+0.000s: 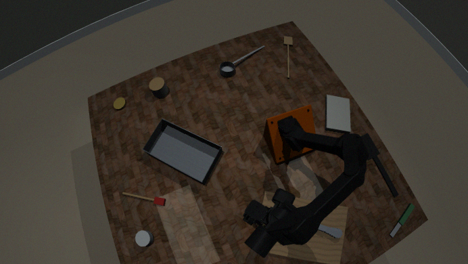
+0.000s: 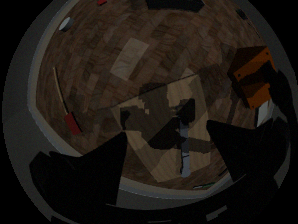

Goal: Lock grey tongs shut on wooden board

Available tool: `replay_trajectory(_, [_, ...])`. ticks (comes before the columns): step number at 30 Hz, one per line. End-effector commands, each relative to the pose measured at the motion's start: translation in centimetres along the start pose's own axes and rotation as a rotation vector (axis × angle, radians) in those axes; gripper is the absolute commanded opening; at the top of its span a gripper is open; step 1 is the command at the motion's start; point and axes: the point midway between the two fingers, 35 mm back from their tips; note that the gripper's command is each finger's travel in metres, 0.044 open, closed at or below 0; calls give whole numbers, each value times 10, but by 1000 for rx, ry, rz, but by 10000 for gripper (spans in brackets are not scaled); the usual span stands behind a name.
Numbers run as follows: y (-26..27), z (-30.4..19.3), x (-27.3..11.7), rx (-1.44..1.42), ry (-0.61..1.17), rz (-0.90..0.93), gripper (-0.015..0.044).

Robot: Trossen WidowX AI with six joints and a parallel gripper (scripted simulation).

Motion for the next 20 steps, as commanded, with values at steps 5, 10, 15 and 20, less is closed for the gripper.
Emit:
replay_trajectory(5, [-1, -3, -33, -1, 3, -2, 440])
replay_trajectory(10, [-2, -3, -39, 0, 2, -2, 440])
replay_trajectory(15, [-2, -3, -39, 0, 2, -2, 440])
replay_trajectory(20, [-2, -3, -39, 0, 2, -2, 440])
Point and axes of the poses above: the point midway between the two fingers, 35 mm back from their tips, its own x axis out along the fingers, its own y axis across the jaws, z = x × y, and after that the axes turned 9 degrees about -x, right-handed
